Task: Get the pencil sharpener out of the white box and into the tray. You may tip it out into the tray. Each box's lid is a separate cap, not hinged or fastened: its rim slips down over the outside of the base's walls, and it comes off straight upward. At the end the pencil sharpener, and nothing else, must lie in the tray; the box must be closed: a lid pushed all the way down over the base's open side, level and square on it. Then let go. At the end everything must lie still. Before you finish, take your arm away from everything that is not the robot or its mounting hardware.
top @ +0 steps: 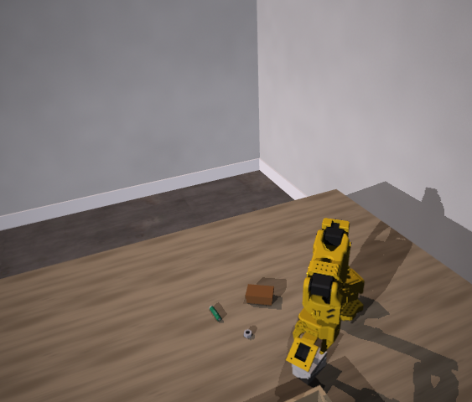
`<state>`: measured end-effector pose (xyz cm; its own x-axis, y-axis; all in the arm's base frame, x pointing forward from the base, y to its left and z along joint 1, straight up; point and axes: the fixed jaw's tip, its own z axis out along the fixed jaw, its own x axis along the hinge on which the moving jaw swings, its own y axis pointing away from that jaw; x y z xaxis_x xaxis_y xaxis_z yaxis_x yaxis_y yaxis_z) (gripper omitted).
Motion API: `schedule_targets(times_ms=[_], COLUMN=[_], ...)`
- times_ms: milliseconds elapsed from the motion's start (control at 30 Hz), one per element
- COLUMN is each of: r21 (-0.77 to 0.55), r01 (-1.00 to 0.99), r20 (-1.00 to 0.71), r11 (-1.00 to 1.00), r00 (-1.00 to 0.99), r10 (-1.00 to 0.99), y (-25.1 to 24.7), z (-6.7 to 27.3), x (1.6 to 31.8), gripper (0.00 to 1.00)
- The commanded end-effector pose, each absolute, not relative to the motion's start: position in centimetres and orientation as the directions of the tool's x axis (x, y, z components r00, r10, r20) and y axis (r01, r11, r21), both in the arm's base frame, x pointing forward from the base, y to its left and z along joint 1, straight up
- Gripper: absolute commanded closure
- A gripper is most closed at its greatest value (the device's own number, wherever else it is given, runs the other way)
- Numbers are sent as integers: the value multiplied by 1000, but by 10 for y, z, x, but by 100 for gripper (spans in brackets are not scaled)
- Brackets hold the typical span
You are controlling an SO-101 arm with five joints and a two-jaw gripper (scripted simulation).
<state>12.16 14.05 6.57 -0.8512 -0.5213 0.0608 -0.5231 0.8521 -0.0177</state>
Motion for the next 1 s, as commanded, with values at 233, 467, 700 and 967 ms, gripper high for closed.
schedule_targets(times_ms=[233,467,700,967], r21=[0,0,0,0], r01=[-645,-726,-846,-936], r20=[0,0,0,0], r11=[764,687,532,352], r00=[-764,-687,-532,-352], r10=[-645,-726,-846,-936], y=[142,140,137,134], z=[77,77,78,78], x=[127,126,126,127], gripper=[70,70,70,70])
